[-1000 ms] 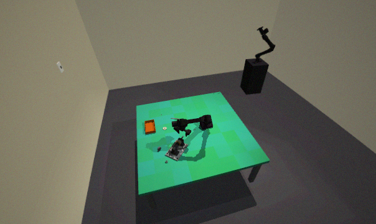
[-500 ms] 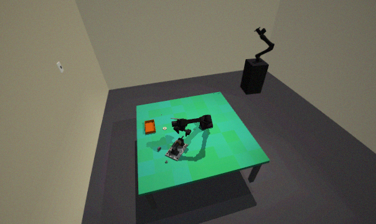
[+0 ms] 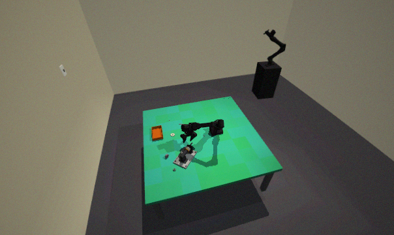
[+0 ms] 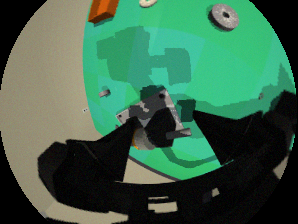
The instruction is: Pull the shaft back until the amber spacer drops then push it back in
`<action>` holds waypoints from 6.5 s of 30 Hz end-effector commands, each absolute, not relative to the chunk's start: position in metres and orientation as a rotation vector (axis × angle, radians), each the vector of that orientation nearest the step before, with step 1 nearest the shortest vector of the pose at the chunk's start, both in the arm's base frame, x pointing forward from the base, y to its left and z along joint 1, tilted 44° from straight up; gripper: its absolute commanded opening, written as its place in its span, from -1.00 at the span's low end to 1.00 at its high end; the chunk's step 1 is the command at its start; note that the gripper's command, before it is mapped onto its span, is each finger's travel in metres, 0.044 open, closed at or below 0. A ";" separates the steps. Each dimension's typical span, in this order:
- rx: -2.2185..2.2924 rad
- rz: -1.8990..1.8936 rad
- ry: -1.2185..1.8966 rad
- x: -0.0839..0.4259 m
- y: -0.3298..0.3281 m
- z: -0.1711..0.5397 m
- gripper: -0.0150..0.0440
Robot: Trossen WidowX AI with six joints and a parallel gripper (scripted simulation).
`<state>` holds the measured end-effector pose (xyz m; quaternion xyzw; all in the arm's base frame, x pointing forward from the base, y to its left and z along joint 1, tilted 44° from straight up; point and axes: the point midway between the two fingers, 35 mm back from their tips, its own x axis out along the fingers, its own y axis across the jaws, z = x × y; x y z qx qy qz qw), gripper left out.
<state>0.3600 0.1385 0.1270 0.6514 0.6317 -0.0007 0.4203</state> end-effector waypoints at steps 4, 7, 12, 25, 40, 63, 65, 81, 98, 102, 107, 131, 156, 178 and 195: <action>0.794 0.943 0.863 0.331 0.131 0.120 1.00; 0.500 1.103 0.587 0.312 0.129 0.121 1.00; 0.340 1.165 0.440 0.301 0.128 0.121 1.00; 0.340 1.165 0.440 0.301 0.128 0.121 1.00; 0.340 1.165 0.440 0.301 0.128 0.121 1.00; 0.337 1.164 0.443 0.305 0.138 0.119 1.00; 0.336 1.164 0.443 0.306 0.141 0.118 1.00; 0.341 1.165 0.439 0.313 0.166 0.115 1.00; 0.341 1.165 0.438 0.313 0.167 0.115 1.00; 0.341 1.165 0.438 0.313 0.167 0.115 1.00; 0.341 1.165 0.438 0.313 0.167 0.115 1.00; 0.342 1.166 0.437 0.319 0.184 0.113 1.00; 0.342 1.166 0.437 0.319 0.184 0.113 1.00; 0.339 1.168 0.436 0.319 0.184 0.113 -0.40; 0.342 1.165 0.438 0.314 0.178 0.108 -0.49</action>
